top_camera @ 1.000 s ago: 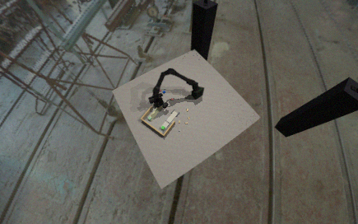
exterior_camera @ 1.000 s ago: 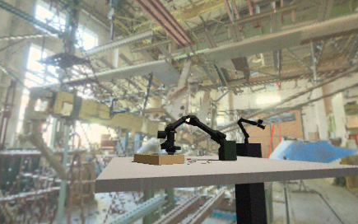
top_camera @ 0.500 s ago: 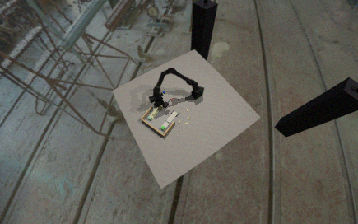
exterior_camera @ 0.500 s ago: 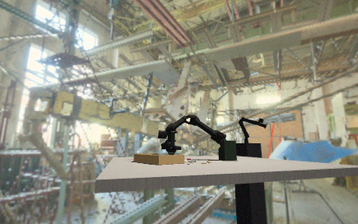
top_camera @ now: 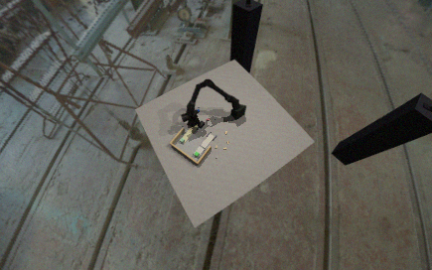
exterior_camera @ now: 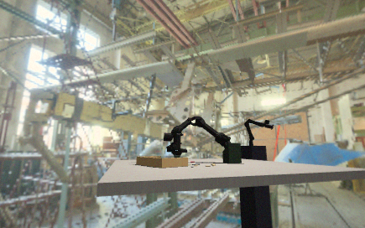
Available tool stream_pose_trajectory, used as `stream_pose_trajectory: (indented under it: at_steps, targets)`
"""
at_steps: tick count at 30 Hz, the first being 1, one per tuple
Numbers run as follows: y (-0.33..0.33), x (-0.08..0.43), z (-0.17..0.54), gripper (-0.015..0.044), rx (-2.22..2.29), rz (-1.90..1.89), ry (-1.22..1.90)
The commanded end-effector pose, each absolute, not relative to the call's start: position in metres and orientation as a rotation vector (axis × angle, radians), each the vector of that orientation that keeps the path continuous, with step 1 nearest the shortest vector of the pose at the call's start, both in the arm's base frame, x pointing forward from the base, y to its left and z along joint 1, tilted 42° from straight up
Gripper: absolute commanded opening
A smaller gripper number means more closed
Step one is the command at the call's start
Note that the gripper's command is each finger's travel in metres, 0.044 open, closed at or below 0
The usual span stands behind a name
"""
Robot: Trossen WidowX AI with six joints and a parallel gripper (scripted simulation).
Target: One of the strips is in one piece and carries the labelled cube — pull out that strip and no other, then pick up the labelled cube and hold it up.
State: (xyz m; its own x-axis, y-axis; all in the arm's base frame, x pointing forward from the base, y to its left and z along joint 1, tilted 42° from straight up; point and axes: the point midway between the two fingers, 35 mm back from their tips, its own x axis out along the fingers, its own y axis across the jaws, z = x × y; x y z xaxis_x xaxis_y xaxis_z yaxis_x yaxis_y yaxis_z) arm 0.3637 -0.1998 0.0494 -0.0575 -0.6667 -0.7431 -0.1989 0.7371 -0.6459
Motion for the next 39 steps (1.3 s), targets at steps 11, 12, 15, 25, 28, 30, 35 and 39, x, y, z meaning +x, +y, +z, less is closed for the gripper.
stream_pose_trajectory:
  at_steps: [11, 12, 15, 25, 28, 30, 35, 39]
  targets:
    - [-0.205, 0.337, 0.048, 0.0000, -0.710, -0.434, 1.639]
    - [-0.205, 0.336, 0.049, 0.0000, -0.710, -0.434, 1.639]
    - [-0.206, 0.331, 0.049, 0.0000, -0.710, -0.434, 1.639]
    - [-0.208, 0.317, 0.052, 0.0000, -0.710, -0.433, 1.640]
    - [-0.208, 0.312, 0.053, 0.0000, -0.710, -0.433, 1.640]
    - [-0.209, 0.309, 0.053, 0.0000, -0.710, -0.433, 1.640]
    - [-0.209, 0.302, 0.054, 0.0000, -0.710, -0.433, 1.640]
    - [-0.210, 0.296, 0.055, 0.0000, -0.711, -0.433, 1.641]
